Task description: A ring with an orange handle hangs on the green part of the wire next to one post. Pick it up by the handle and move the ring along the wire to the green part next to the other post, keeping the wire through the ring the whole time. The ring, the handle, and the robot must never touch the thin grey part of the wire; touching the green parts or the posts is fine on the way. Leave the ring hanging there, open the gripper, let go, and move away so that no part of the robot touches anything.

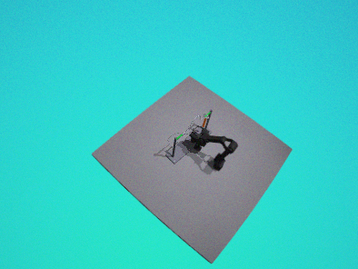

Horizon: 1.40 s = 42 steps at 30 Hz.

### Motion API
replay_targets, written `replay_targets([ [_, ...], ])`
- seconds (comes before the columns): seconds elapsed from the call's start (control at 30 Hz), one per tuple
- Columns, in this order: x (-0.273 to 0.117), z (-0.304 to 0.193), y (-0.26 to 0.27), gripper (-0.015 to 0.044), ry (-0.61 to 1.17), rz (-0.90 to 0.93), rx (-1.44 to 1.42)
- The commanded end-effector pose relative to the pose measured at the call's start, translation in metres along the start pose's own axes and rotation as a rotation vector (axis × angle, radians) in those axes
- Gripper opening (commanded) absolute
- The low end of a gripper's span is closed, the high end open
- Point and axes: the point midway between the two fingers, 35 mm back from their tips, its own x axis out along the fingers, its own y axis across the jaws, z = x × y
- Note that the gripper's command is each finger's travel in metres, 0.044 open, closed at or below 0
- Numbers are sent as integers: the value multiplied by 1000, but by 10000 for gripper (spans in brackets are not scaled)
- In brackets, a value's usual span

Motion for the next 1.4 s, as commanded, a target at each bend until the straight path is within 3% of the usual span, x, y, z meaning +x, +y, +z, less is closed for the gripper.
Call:
replay_targets([
  [0.0, 12, 2, -4, 160, -86, 90, 85],
  [0.73, 46, -14, -46, 160, -606, 316, 565],
  [1.37, 3, -76, -63, 160, -1101, 264, 694],
])
